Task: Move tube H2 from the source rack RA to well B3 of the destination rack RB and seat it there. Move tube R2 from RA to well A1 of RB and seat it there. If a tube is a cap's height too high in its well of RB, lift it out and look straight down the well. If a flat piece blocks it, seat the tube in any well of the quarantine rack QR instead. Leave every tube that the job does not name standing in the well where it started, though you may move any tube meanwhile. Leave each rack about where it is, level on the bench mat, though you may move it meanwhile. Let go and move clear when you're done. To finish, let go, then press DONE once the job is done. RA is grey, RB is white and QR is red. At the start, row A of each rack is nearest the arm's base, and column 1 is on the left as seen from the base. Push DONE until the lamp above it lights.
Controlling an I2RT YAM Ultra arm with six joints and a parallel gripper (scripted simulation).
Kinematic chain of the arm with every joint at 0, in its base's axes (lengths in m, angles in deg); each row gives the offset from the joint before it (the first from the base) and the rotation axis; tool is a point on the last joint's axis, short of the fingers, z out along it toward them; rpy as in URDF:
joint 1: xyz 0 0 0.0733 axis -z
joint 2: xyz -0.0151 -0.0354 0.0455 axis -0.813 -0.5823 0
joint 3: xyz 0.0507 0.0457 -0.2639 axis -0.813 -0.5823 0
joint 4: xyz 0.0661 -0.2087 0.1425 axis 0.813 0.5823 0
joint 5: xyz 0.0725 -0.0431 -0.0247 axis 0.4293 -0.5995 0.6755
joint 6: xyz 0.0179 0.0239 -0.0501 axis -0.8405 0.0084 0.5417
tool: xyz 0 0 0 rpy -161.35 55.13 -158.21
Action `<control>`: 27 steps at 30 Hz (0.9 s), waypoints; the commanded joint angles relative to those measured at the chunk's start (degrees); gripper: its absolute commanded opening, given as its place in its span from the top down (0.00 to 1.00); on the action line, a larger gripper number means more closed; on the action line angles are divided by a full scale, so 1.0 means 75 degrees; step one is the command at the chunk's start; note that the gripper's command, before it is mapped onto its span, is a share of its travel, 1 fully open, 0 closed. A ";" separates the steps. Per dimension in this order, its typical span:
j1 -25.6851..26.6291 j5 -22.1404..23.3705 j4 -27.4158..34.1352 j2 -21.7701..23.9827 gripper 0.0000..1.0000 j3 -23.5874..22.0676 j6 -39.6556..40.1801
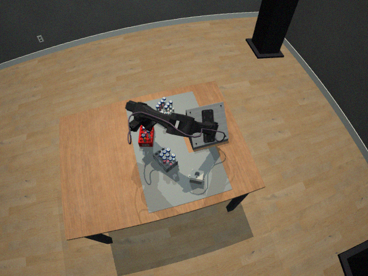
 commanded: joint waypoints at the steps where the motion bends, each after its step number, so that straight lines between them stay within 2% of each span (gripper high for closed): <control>1: 0.0150 0.0142 -0.0135 0.0209 0.70 0.0200 -0.0056; 5: 0.0085 0.0152 -0.0171 0.0217 0.70 -0.0154 -0.0087; 17: 0.0009 0.0174 -0.0293 0.0264 0.70 -0.0288 -0.0145; 18: -0.0006 0.0177 -0.0298 0.0284 0.70 -0.0035 -0.0137; 22: -0.0034 0.0186 -0.0360 0.0275 0.70 -0.0345 -0.0176; 27: -0.0045 0.0196 -0.0421 0.0280 0.70 -0.0374 -0.0202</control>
